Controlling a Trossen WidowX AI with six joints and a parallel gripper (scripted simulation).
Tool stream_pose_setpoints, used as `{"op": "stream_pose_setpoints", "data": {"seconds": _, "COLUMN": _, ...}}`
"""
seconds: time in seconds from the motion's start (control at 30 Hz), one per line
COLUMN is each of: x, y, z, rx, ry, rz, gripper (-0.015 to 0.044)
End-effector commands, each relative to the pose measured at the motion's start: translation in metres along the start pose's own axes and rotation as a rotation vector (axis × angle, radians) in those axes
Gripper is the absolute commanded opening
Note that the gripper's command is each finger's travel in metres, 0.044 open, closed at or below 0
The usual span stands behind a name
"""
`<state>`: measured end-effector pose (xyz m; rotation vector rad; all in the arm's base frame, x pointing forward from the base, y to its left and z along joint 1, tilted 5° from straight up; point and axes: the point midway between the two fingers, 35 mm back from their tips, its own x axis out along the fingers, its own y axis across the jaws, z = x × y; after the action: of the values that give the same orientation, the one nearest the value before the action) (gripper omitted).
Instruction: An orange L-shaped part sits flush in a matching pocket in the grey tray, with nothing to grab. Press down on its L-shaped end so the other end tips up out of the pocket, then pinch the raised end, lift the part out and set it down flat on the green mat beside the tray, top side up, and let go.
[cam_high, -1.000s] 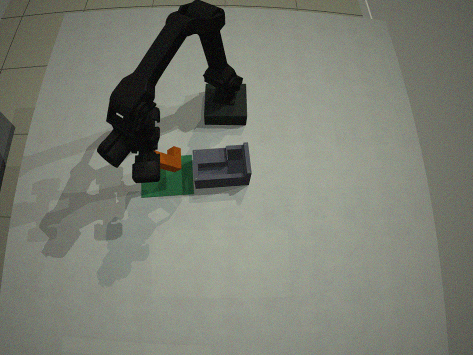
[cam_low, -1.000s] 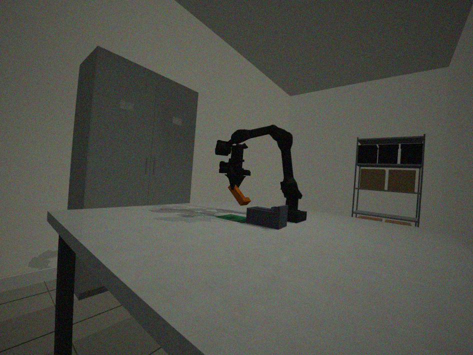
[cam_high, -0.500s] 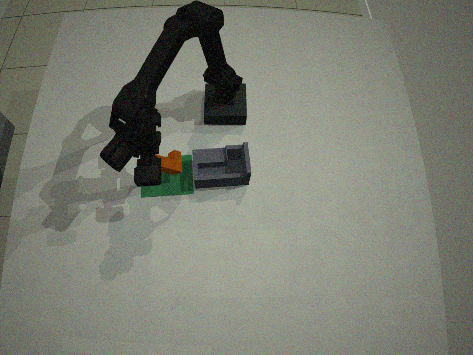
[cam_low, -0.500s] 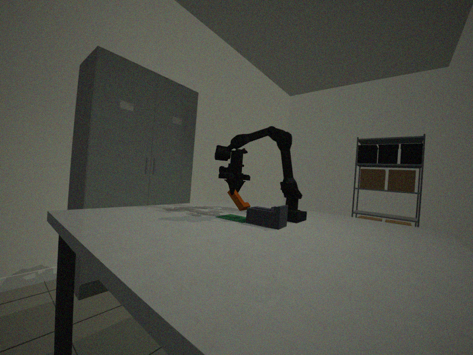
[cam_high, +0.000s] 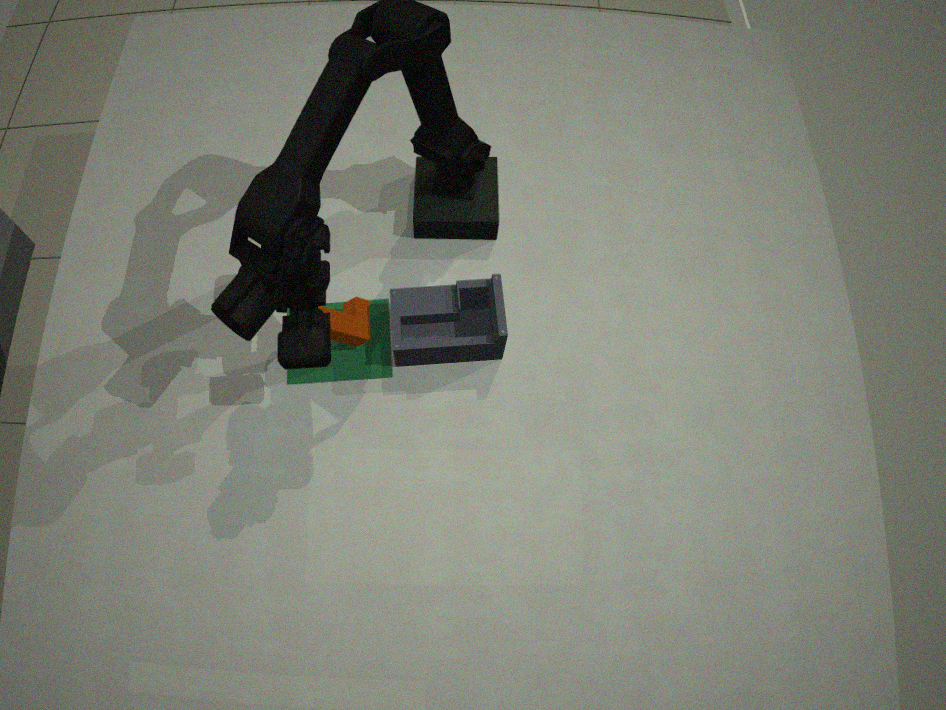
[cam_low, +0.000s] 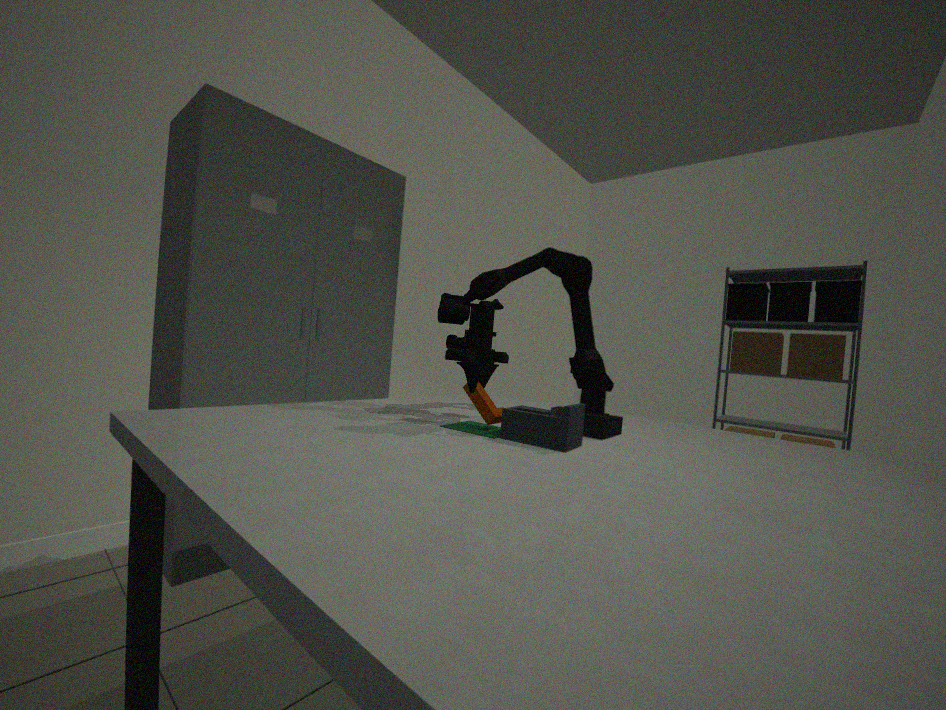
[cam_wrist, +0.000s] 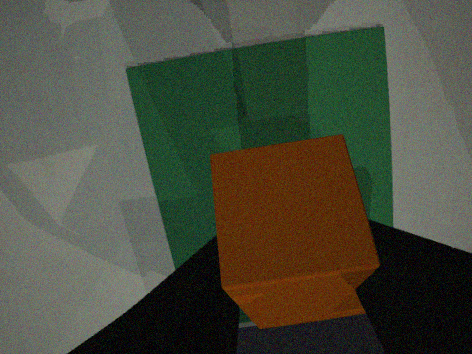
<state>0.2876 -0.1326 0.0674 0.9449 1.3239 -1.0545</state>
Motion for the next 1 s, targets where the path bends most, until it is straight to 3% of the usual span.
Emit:
{"op": "stream_pose_setpoints", "data": {"seconds": 0.0, "x": 0.006, "y": -0.001, "z": 0.000, "rx": -0.003, "ry": -0.001, "rz": -0.005, "gripper": 0.0000}}
{"op": "stream_pose_setpoints", "data": {"seconds": 0.53, "x": 0.013, "y": -0.001, "z": -0.001, "rx": 0.000, "ry": 0.003, "rz": -0.003, "gripper": 0.0000}}
{"op": "stream_pose_setpoints", "data": {"seconds": 0.83, "x": 0.013, "y": -0.001, "z": -0.001, "rx": 0.000, "ry": 0.003, "rz": -0.003, "gripper": 0.0236}}
{"op": "stream_pose_setpoints", "data": {"seconds": 0.97, "x": -0.009, "y": 0.001, "z": 0.001, "rx": -0.001, "ry": 0.002, "rz": -0.003, "gripper": 0.0341}}
